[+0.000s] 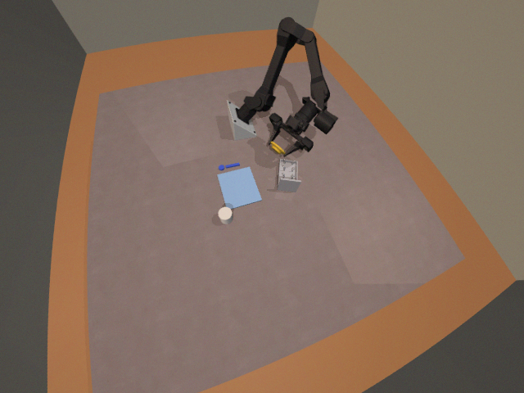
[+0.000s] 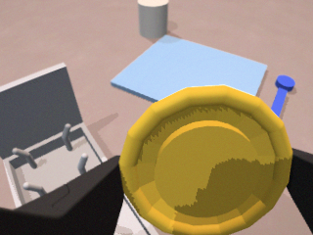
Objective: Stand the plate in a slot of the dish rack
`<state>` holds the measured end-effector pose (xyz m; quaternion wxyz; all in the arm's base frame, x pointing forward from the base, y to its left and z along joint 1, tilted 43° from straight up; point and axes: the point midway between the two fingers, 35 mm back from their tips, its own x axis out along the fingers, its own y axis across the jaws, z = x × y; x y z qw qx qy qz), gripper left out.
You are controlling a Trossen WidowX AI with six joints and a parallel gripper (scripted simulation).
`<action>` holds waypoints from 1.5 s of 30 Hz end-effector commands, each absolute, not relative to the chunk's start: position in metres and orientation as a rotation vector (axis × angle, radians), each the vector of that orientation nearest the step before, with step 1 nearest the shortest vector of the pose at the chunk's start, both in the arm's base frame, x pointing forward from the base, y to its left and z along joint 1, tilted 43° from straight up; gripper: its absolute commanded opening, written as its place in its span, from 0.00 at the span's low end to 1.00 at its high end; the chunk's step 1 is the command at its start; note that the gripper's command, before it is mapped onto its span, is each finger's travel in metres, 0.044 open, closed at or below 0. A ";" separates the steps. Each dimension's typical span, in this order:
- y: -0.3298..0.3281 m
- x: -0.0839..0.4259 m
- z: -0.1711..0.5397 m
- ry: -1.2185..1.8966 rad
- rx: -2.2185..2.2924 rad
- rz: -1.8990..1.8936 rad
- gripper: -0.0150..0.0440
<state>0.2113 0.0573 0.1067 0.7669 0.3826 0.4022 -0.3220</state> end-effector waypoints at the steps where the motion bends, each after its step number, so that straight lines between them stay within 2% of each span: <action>1: 0.059 0.213 0.107 0.806 0.802 -0.667 0.25; 36: 0.089 0.199 0.137 0.185 0.747 -0.309 0.25; 45: 0.089 0.197 0.139 0.160 0.754 -0.296 0.25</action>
